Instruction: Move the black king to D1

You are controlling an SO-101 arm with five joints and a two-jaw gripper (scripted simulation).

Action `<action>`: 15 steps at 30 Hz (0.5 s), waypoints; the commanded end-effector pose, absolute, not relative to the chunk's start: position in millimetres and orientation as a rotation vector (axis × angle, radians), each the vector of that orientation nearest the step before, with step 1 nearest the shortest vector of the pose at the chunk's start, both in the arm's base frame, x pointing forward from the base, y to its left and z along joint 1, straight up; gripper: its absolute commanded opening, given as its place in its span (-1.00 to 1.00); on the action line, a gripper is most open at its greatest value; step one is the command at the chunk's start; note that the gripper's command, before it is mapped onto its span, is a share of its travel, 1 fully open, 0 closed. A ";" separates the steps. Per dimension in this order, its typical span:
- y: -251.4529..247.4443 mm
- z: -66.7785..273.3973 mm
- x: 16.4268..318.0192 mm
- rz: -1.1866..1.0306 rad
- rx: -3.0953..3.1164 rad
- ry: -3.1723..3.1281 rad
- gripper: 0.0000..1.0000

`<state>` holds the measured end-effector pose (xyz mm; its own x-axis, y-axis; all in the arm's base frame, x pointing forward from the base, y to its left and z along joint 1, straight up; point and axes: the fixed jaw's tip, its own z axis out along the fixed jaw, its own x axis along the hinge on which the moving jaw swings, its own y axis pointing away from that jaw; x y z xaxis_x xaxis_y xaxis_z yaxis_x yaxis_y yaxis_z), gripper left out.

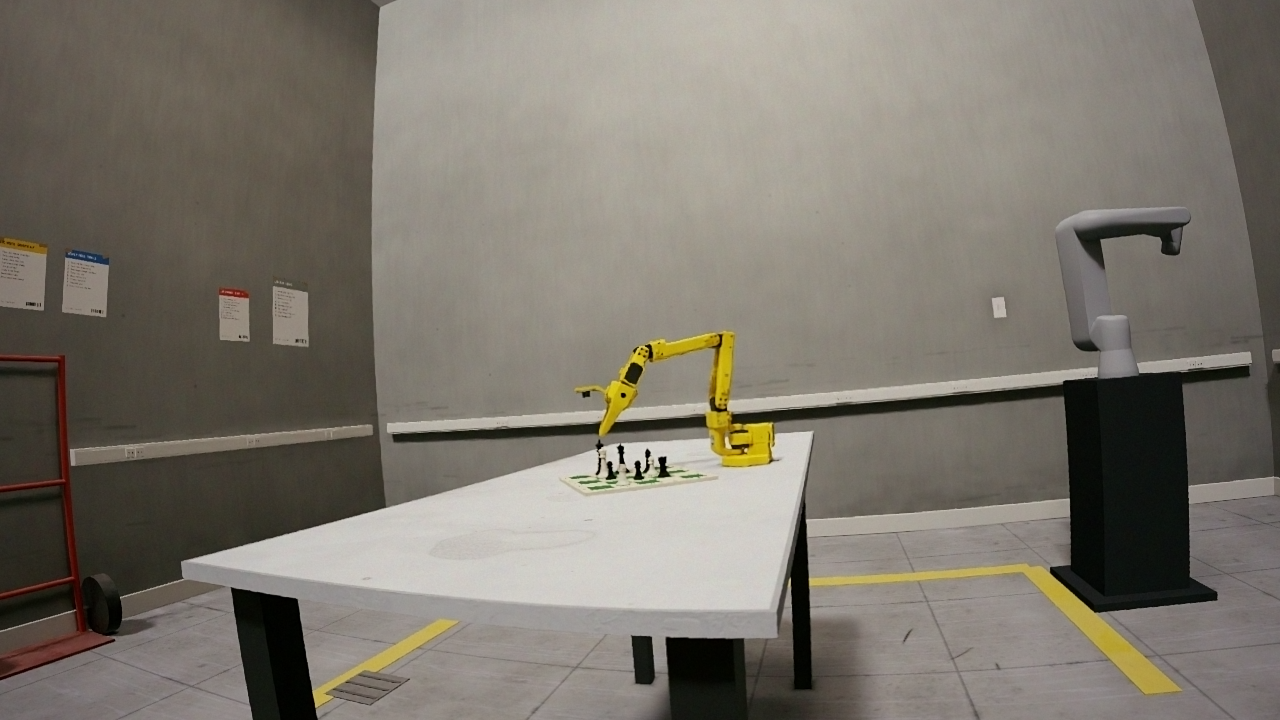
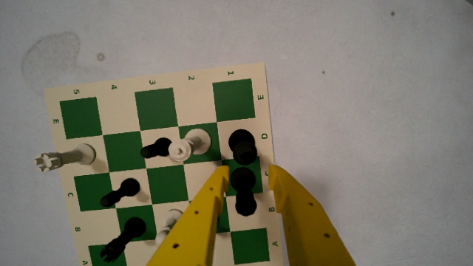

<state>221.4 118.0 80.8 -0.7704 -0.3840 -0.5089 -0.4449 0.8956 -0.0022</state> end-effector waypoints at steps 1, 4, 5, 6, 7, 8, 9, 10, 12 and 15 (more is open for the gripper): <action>120.6 90.9 221.6 0.173 -0.594 2.532 -0.76; 120.6 91.8 221.6 0.173 -0.594 2.532 -0.76; 120.5 92.6 221.5 0.173 -0.594 2.532 -0.76; 120.5 93.2 221.5 0.173 -0.594 2.532 -0.76; 120.5 93.8 221.5 0.173 -0.594 2.532 -0.76; 120.5 94.1 221.4 0.173 -0.594 2.532 -0.76; 120.5 94.4 221.4 0.173 -0.594 2.532 -0.76; 120.5 94.6 221.4 0.173 -0.594 2.532 -0.76; 120.5 94.7 221.4 0.173 -0.594 2.532 -0.76; 120.3 94.7 221.5 0.172 -0.593 2.532 -0.76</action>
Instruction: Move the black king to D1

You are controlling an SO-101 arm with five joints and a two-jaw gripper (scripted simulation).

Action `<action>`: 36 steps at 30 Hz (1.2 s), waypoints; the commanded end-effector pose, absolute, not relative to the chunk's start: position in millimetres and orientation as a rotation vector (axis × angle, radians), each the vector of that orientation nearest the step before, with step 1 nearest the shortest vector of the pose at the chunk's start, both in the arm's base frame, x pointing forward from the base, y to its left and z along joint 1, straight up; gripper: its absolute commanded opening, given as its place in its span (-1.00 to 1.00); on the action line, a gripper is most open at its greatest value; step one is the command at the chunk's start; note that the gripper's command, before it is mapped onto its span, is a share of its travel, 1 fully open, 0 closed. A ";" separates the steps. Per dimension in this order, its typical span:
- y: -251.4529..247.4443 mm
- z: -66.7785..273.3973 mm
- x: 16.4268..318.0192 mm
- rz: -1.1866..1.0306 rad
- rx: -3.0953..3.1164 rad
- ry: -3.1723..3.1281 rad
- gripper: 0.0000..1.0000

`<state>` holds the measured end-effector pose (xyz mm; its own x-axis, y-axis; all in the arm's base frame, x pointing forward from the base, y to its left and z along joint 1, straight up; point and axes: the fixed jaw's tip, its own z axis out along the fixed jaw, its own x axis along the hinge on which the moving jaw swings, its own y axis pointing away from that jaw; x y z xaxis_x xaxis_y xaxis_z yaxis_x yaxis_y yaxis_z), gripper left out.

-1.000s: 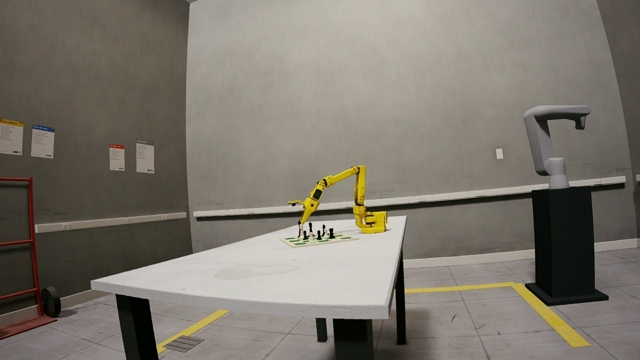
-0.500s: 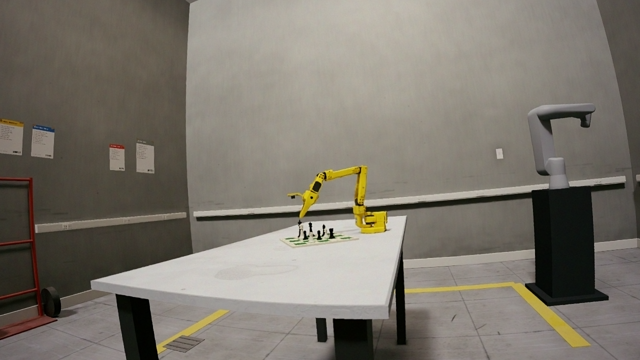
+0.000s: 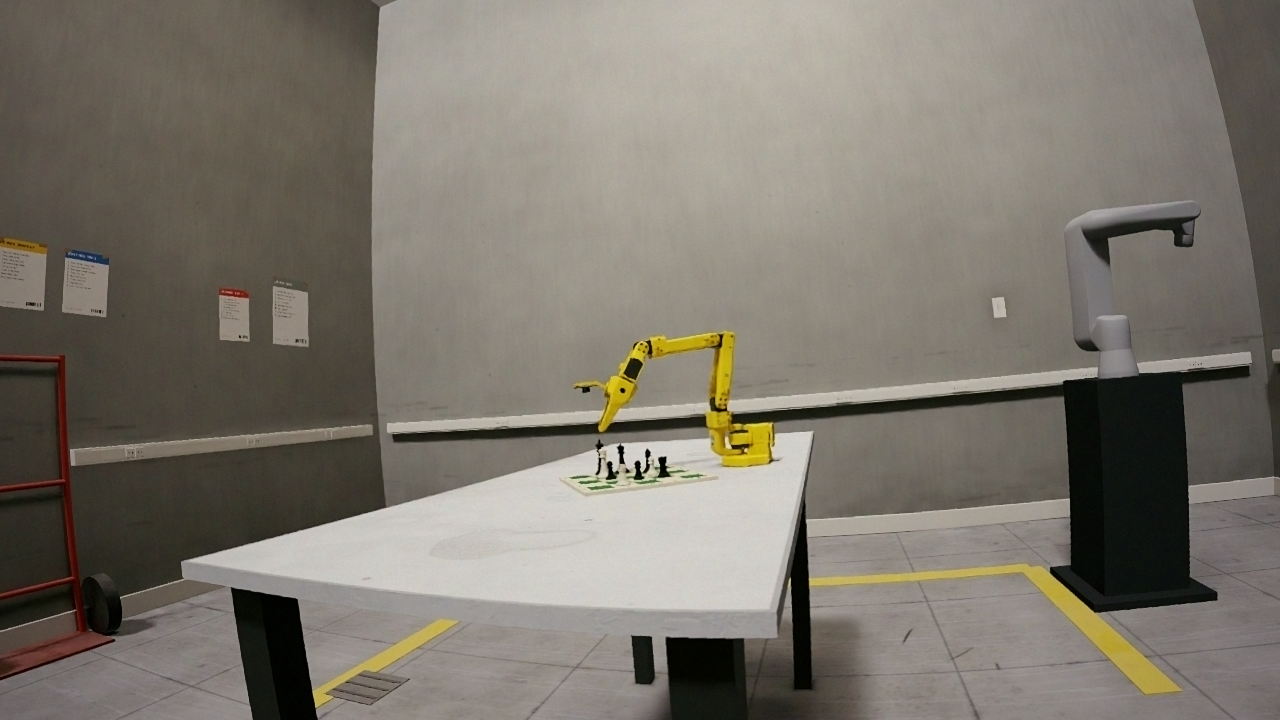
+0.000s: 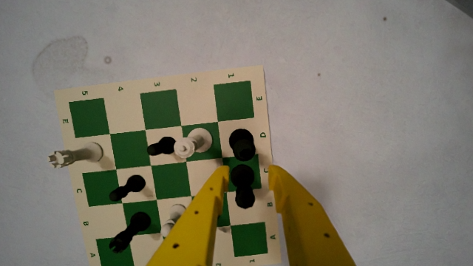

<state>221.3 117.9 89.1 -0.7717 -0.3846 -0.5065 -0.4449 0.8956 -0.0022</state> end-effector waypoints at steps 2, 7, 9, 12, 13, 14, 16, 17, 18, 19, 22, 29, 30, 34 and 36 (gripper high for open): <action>119.2 94.7 221.9 0.170 -0.587 2.534 -0.75; 114.1 94.8 223.7 0.161 -0.562 2.544 -0.75; 107.7 94.9 225.9 0.150 -0.530 2.555 -0.73; 92.9 95.1 230.1 0.125 -0.456 2.579 -0.71; 86.6 95.2 231.5 0.115 -0.424 2.589 -0.70; 79.5 95.4 233.0 0.104 -0.388 2.599 -0.69; 63.4 95.7 235.5 0.078 -0.306 2.621 -0.66; 54.4 95.8 236.4 0.065 -0.259 2.633 -0.64; 44.9 96.0 236.9 0.050 -0.210 2.644 -0.63; 34.9 96.2 237.1 0.036 -0.158 2.656 -0.61; 13.8 96.7 236.0 0.006 -0.045 2.676 -0.58; -51.2 98.5 219.7 -0.079 0.336 2.715 -0.46; -61.3 98.8 215.2 -0.091 0.401 2.717 -0.44; -96.7 100.3 193.7 -0.132 0.655 2.711 -0.36; -110.8 101.0 182.0 -0.147 0.770 2.700 -0.33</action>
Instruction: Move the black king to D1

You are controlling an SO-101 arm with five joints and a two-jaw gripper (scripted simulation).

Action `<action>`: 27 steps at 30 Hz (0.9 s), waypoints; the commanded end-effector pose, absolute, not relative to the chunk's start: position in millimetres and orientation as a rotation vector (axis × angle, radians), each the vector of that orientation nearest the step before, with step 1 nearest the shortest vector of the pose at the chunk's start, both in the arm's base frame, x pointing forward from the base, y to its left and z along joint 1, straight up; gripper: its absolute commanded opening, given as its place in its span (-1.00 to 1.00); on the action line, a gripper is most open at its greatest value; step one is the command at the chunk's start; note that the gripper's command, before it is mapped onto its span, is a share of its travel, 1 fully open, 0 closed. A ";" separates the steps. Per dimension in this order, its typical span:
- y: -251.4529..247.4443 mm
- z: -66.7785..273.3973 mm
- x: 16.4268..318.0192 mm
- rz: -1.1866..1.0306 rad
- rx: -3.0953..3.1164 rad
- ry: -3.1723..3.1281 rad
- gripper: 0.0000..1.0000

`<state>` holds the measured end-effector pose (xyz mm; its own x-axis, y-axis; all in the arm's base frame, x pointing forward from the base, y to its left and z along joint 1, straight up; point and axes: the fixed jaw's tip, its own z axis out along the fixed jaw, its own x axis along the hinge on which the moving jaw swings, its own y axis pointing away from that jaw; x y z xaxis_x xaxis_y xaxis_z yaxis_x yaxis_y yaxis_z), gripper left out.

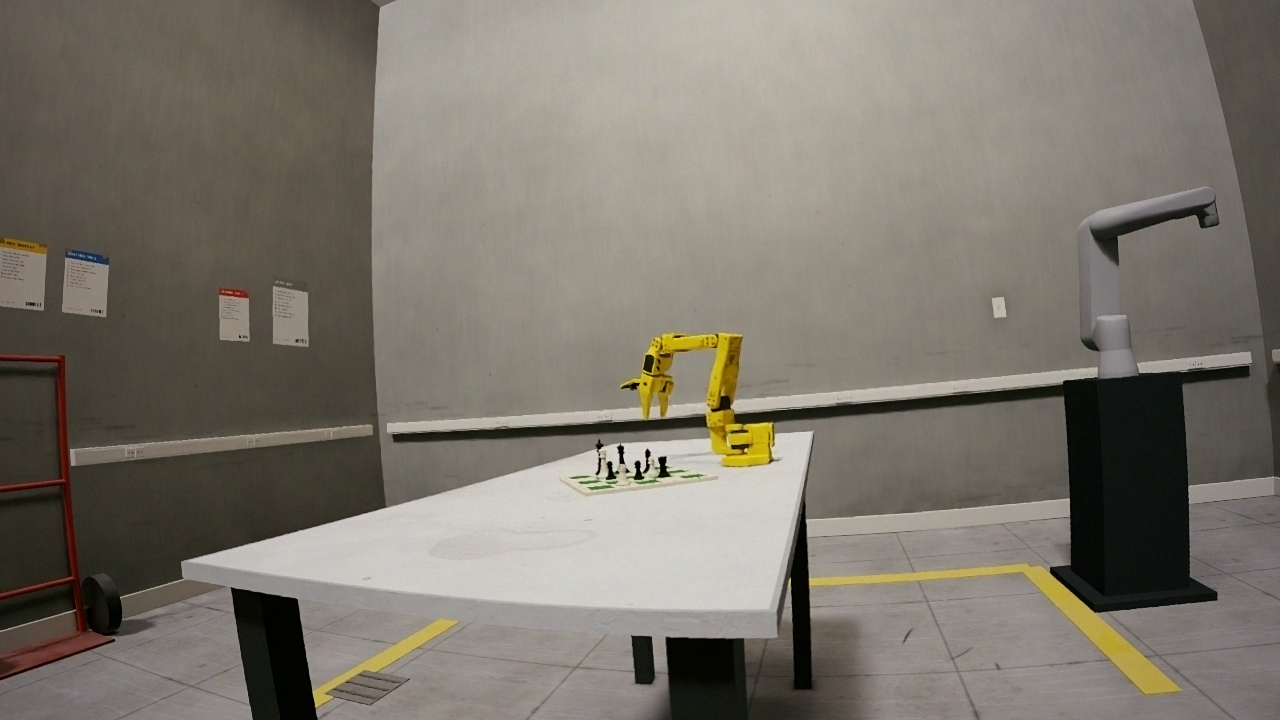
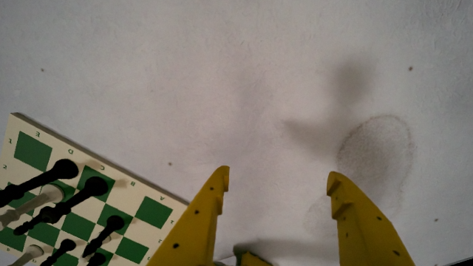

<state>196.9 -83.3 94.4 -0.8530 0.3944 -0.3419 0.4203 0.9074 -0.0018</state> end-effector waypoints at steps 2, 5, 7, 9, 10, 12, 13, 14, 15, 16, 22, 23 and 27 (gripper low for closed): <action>-122.5 101.6 170.7 -0.159 0.875 2.687 -0.30; -127.4 101.9 165.3 -0.164 0.922 2.680 -0.28; -135.5 102.5 155.4 -0.172 1.005 2.665 -0.26; -141.6 102.9 147.1 -0.178 1.073 2.651 -0.24; -143.9 103.1 143.6 -0.180 1.101 2.644 -0.23; -147.5 103.5 138.0 -0.183 1.145 2.634 -0.22; -148.7 103.6 135.9 -0.184 1.162 2.630 -0.21; -149.7 103.7 134.3 -0.184 1.175 2.627 -0.21; -150.4 103.7 133.0 -0.185 1.184 2.624 -0.20; -150.9 103.8 132.2 -0.185 1.191 2.622 -0.20; -151.5 103.8 131.2 -0.186 1.199 2.620 -0.20; -151.5 103.8 131.2 -0.186 1.199 2.620 -0.20; -151.5 103.8 131.2 -0.186 1.199 2.620 -0.20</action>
